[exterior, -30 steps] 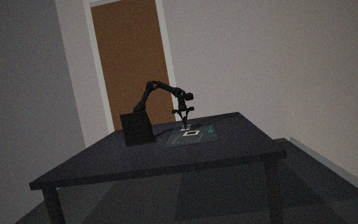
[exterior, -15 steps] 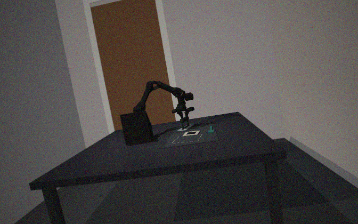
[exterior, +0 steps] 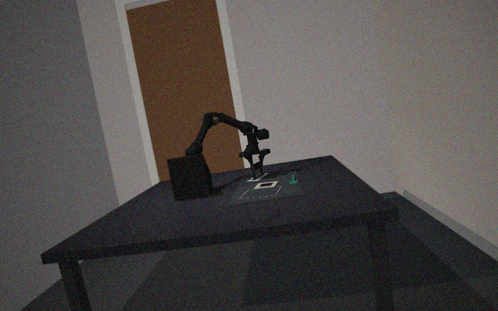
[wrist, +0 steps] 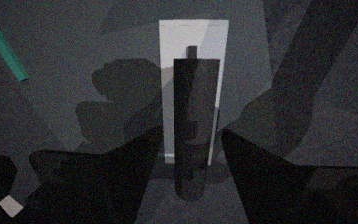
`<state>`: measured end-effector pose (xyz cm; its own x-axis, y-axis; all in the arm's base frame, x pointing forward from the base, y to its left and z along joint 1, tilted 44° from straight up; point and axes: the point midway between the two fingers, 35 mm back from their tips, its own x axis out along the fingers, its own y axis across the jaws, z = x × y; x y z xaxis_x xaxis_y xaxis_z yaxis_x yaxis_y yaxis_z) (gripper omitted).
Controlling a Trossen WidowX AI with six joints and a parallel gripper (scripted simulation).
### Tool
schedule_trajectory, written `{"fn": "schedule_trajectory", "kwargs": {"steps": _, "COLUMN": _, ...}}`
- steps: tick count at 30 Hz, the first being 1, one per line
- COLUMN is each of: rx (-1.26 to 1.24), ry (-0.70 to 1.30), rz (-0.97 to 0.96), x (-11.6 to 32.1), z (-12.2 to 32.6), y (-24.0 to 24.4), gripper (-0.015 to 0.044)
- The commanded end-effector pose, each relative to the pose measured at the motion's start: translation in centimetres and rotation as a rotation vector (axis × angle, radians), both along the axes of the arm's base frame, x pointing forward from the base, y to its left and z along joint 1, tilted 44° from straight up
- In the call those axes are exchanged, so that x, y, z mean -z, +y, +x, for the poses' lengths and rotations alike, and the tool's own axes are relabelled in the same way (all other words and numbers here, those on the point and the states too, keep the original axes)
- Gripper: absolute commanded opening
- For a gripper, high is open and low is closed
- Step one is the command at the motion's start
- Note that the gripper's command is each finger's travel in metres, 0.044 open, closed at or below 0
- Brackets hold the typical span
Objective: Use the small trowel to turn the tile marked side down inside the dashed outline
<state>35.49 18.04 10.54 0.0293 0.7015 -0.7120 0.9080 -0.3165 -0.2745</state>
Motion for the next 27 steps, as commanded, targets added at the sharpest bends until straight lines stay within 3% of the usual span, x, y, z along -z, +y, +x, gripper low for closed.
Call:
{"fn": "schedule_trajectory", "kwargs": {"steps": 1, "rx": 0.005, "ry": 0.009, "rz": 0.0, "x": 0.1, "z": -0.1, "y": 0.0, "gripper": 0.027}}
{"fn": "schedule_trajectory", "kwargs": {"steps": 9, "rx": 0.005, "ry": 0.009, "rz": 0.0, "x": 0.1, "z": -0.1, "y": 0.0, "gripper": 0.027}}
{"fn": "schedule_trajectory", "kwargs": {"steps": 14, "rx": 0.005, "ry": 0.009, "rz": 0.001, "x": -3.0, "z": -0.5, "y": -2.9, "gripper": 0.027}}
{"fn": "schedule_trajectory", "kwargs": {"steps": 20, "rx": 0.005, "ry": 0.009, "rz": 0.001, "x": -3.2, "z": -0.5, "y": -3.1, "gripper": 0.027}}
{"fn": "schedule_trajectory", "kwargs": {"steps": 21, "rx": 0.017, "ry": 0.012, "rz": -0.002, "x": -3.1, "z": -0.4, "y": -3.4, "gripper": 0.0296}}
{"fn": "schedule_trajectory", "kwargs": {"steps": 27, "rx": 0.006, "ry": 0.0, "rz": -0.007, "x": -3.7, "z": -0.4, "y": -4.0, "gripper": 0.03}}
